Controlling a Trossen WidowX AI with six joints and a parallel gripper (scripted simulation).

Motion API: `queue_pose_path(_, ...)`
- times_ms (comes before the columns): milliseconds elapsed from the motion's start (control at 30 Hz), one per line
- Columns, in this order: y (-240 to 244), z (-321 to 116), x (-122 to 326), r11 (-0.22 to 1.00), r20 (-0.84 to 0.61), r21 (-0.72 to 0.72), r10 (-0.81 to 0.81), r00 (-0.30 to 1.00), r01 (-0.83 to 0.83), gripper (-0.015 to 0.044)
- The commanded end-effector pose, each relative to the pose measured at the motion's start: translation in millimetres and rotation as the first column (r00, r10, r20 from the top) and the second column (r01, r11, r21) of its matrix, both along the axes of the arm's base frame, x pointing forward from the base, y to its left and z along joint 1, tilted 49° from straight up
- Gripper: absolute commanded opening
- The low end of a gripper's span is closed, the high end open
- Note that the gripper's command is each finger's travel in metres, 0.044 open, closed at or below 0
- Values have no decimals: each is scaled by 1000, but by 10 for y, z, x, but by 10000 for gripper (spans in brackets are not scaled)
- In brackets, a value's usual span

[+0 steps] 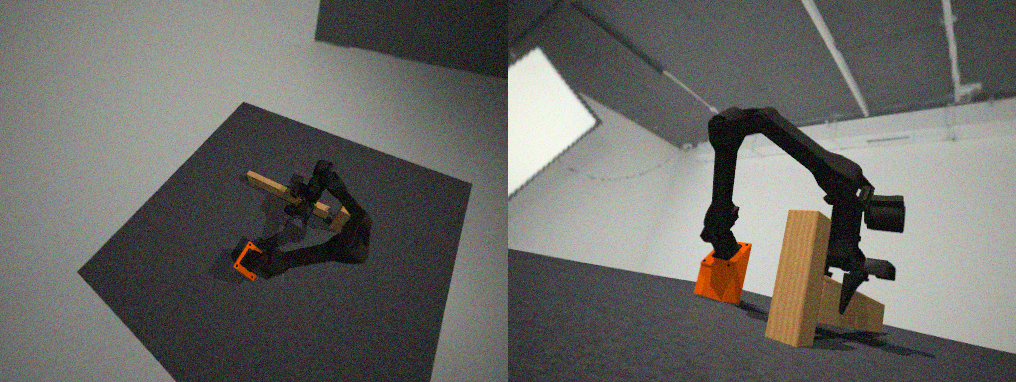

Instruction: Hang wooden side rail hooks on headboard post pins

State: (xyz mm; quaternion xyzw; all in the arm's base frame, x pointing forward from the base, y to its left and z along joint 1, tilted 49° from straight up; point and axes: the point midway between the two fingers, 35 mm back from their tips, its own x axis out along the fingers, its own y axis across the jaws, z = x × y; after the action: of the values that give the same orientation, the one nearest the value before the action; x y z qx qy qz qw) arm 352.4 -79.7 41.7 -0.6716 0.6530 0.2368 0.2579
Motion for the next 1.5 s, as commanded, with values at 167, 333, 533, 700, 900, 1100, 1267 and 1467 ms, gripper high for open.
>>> queue_pose_path(167, 14, 29, 17, 1000, 3, -2, 9, 1000, -9, 0)
queue_pose_path(333, 10, 34, 16, 1000, 3, -2, 9, 1000, -9, 0)
queue_pose_path(533, 7, 39, 13, 1000, 3, -2, 9, 1000, -9, 0)
queue_pose_path(700, 3, 43, 11, 1000, 3, -3, 9, 1000, -9, 0)
queue_pose_path(900, -2, 47, 8, 1000, 3, -3, 9, 1000, -9, 0)
queue_pose_path(1100, -9, 49, 10, 1000, 3, -3, 9, 1000, -9, 0)
queue_pose_path(1267, -14, 52, 14, 1000, 3, -3, 9, 1000, -9, 0)
queue_pose_path(1467, -19, 57, 16, 1000, 3, -3, 9, 1000, -9, 0)
